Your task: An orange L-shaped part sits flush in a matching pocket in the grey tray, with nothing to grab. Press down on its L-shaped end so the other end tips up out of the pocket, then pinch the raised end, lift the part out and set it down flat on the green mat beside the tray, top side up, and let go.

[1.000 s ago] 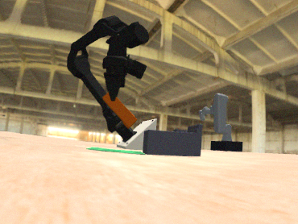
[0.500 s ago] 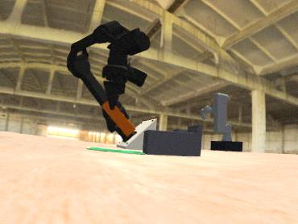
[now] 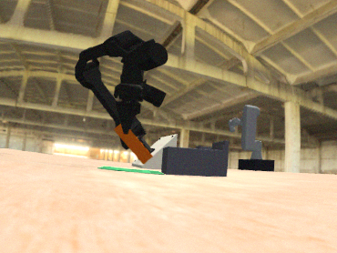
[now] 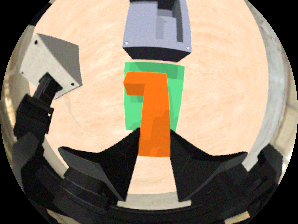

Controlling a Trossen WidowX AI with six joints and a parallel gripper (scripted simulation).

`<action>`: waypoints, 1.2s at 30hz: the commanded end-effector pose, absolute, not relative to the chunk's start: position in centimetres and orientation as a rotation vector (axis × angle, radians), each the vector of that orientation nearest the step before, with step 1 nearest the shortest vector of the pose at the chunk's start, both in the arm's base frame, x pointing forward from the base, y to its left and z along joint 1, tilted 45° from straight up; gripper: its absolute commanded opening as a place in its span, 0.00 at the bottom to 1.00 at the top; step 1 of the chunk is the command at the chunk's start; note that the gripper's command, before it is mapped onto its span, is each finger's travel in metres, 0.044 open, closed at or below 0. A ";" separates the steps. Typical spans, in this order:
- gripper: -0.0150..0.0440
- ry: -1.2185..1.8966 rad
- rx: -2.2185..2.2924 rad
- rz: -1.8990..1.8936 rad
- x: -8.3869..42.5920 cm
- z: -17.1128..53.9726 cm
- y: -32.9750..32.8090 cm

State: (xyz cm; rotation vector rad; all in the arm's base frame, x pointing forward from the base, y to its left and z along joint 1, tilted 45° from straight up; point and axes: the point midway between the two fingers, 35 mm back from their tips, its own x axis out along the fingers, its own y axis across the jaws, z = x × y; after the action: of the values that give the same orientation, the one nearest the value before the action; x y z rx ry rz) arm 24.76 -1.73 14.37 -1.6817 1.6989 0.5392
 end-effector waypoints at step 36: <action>0.93 1.705 -1.682 0.540 24.7 13.3 -2.8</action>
State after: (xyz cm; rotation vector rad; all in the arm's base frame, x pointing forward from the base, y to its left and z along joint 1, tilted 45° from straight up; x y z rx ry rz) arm 24.72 -2.80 13.31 -1.6824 1.7051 0.5397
